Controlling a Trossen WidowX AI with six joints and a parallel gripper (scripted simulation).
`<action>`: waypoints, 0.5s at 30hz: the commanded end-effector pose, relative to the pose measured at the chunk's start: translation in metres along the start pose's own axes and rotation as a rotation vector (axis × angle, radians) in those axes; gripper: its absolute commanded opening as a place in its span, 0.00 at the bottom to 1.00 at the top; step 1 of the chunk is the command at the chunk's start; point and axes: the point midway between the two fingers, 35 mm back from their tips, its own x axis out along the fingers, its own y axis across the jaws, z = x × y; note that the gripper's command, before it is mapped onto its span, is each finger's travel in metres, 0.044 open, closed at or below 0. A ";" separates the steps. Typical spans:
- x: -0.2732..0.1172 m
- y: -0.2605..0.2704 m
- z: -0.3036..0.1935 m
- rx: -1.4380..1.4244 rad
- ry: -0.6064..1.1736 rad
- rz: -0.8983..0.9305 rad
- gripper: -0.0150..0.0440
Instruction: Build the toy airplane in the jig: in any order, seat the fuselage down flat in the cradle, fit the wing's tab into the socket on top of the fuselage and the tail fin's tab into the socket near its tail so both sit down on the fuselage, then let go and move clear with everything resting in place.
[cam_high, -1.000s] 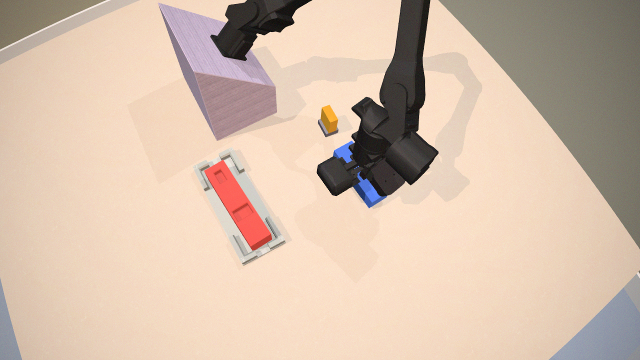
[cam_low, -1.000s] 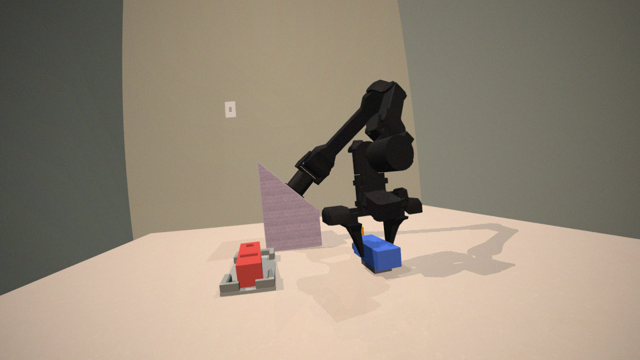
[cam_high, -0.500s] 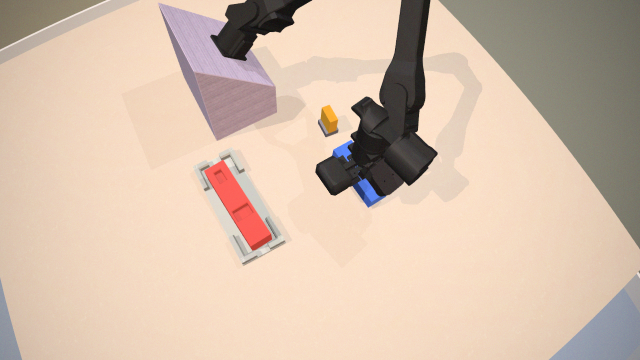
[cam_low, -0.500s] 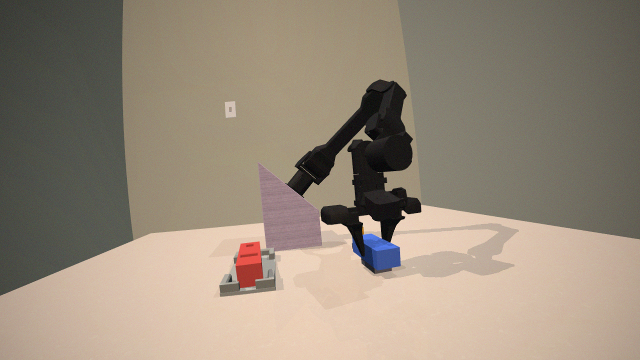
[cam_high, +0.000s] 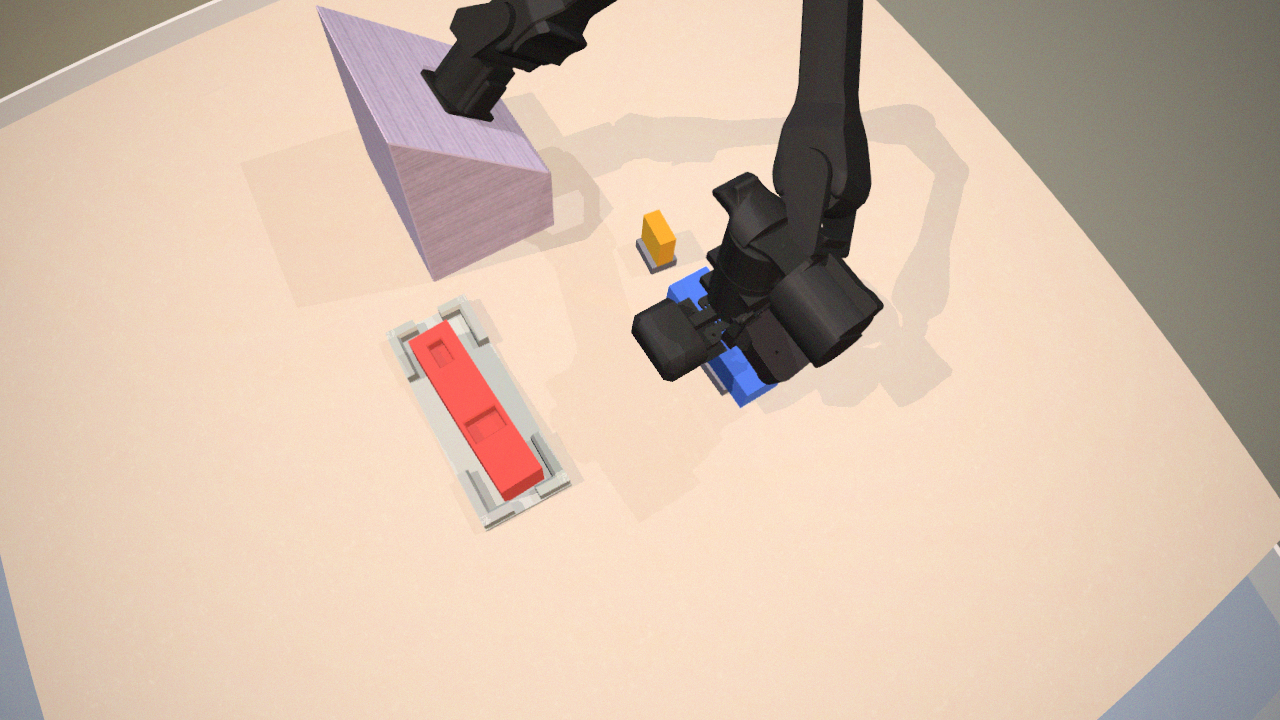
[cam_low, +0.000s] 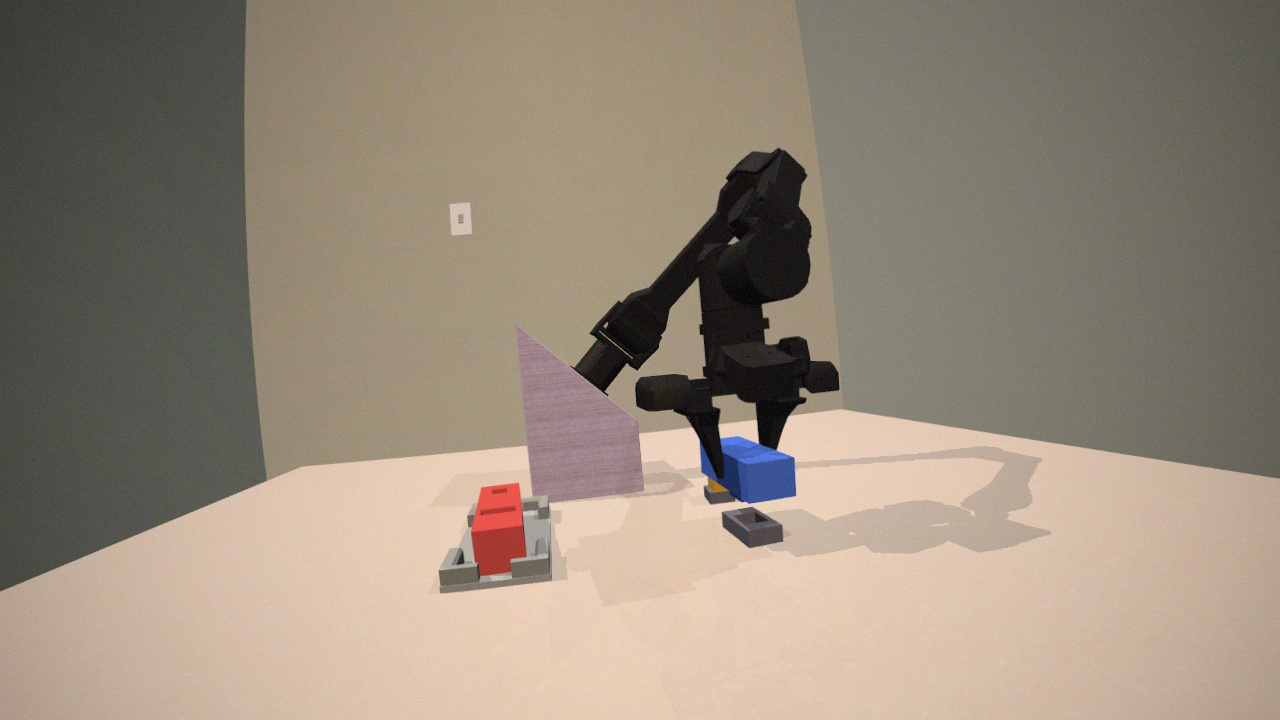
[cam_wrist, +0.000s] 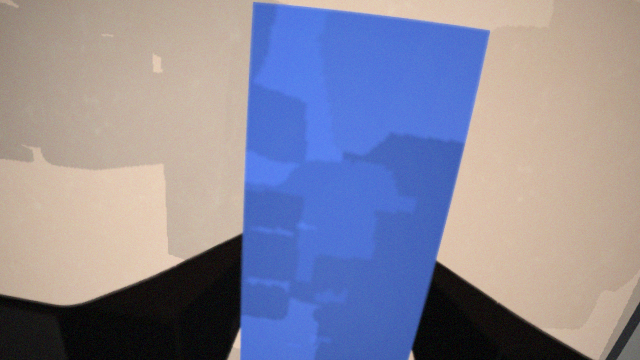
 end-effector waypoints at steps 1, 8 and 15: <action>-0.016 0.001 0.003 -0.011 -0.013 -0.005 0.25; -0.038 0.001 0.003 -0.009 -0.014 -0.006 0.25; -0.060 0.001 0.001 -0.007 -0.014 -0.005 0.25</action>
